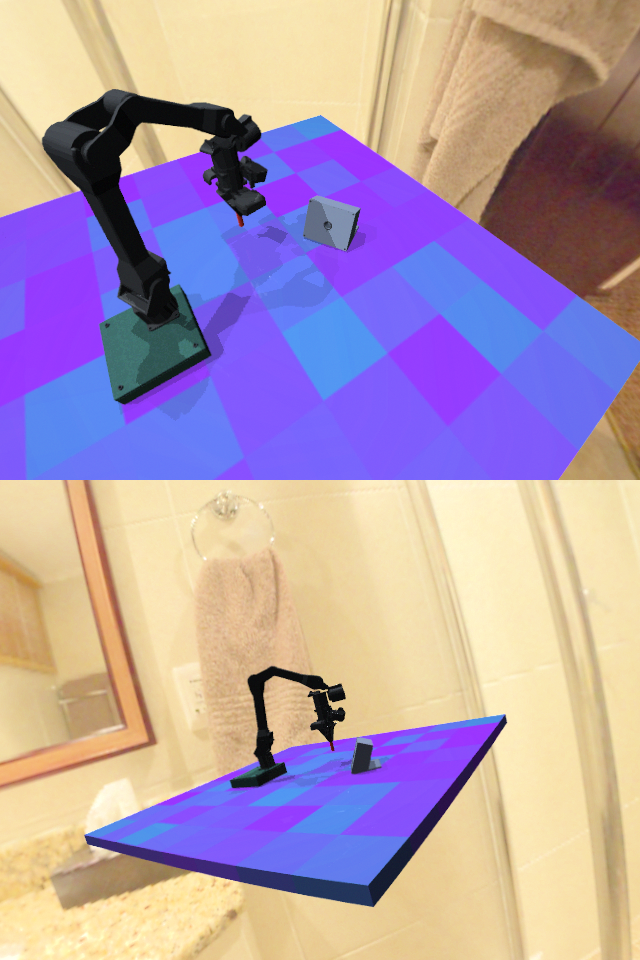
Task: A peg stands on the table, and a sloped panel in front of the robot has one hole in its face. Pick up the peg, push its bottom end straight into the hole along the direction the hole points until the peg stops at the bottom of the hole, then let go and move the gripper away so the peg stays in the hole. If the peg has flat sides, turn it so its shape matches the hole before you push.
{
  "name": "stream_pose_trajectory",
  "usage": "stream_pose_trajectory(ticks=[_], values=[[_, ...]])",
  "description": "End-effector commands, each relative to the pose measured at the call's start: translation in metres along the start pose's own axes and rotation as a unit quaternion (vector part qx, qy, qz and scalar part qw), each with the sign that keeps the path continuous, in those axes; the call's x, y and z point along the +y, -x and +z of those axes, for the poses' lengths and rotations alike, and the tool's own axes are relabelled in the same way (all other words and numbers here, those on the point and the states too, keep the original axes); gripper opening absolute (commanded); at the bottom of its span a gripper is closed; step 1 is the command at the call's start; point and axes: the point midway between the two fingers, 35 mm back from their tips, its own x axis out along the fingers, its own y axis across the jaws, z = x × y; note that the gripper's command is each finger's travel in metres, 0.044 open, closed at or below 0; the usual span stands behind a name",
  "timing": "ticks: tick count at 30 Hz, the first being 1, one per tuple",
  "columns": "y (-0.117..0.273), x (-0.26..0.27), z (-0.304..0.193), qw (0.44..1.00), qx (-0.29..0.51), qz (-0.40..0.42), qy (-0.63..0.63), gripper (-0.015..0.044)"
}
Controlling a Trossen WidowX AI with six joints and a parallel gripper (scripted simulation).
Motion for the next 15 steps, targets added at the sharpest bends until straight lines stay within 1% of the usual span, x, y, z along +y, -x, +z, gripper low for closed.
stream_pose_trajectory(ticks=[1,6,15], values=[[0.014,0.0,0.001,1.0,-0.002,-0.001,0.001,0.0],[0.032,0.001,-0.001,1.0,-0.002,-0.002,0.001,0.0],[0.028,-0.004,0.003,1.0,-0.007,0.014,-0.006,0.0]])
